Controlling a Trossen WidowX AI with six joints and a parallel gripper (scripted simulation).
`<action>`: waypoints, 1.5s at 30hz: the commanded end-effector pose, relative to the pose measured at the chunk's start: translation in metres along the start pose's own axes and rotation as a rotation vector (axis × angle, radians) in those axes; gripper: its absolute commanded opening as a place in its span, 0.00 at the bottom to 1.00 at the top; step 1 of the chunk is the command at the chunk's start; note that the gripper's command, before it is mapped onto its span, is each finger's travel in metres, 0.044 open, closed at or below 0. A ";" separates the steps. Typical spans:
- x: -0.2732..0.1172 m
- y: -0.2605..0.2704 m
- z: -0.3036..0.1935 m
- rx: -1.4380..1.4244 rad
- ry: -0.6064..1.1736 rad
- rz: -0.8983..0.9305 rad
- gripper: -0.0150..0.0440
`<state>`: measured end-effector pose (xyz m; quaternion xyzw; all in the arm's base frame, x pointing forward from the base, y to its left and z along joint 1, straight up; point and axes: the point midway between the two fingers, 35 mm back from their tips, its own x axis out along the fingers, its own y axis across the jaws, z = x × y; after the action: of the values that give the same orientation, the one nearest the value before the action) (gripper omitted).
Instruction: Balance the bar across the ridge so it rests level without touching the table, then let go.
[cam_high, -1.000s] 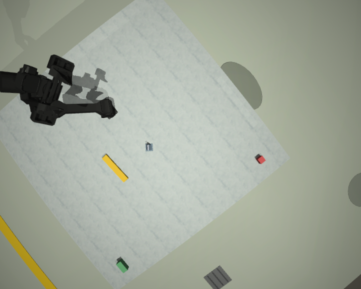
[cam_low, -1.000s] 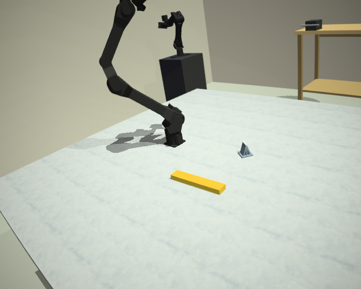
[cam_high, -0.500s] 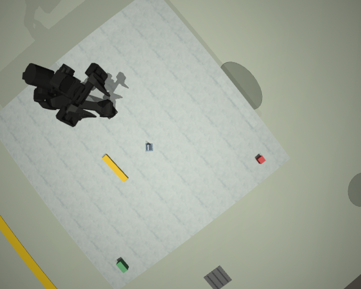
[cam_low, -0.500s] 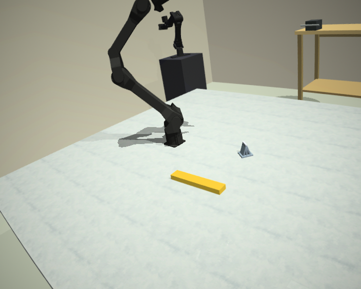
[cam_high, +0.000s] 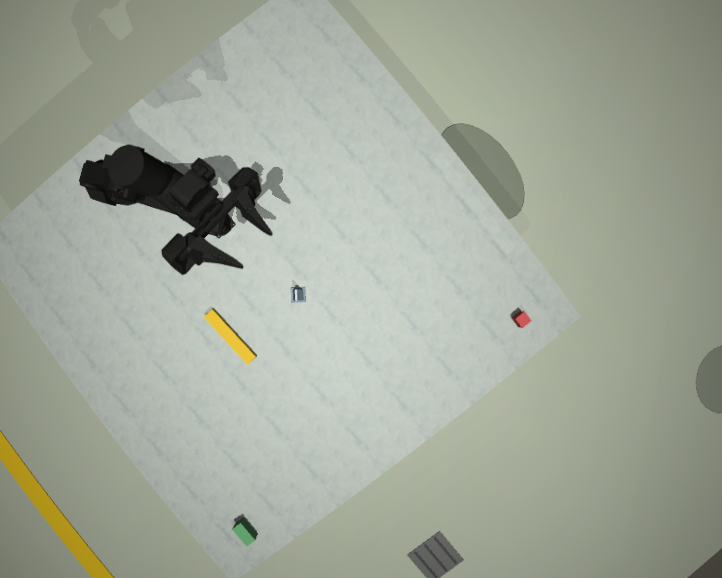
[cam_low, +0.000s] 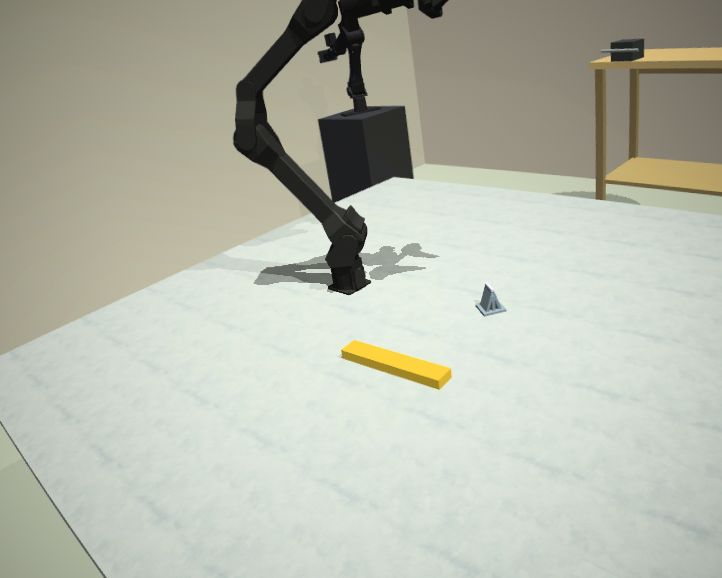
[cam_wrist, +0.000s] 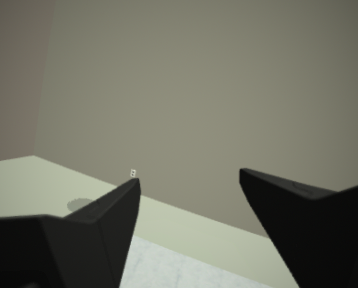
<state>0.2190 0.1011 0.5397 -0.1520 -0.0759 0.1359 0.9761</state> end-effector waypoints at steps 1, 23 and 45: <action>0.015 0.001 -0.021 -0.061 0.074 -0.007 0.79; 0.071 -0.030 -0.159 -0.206 0.554 -0.054 0.79; 0.057 -0.090 -0.293 -0.167 0.991 -0.095 0.79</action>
<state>0.3507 -0.0315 0.3163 -0.2801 0.3467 -0.0012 0.8952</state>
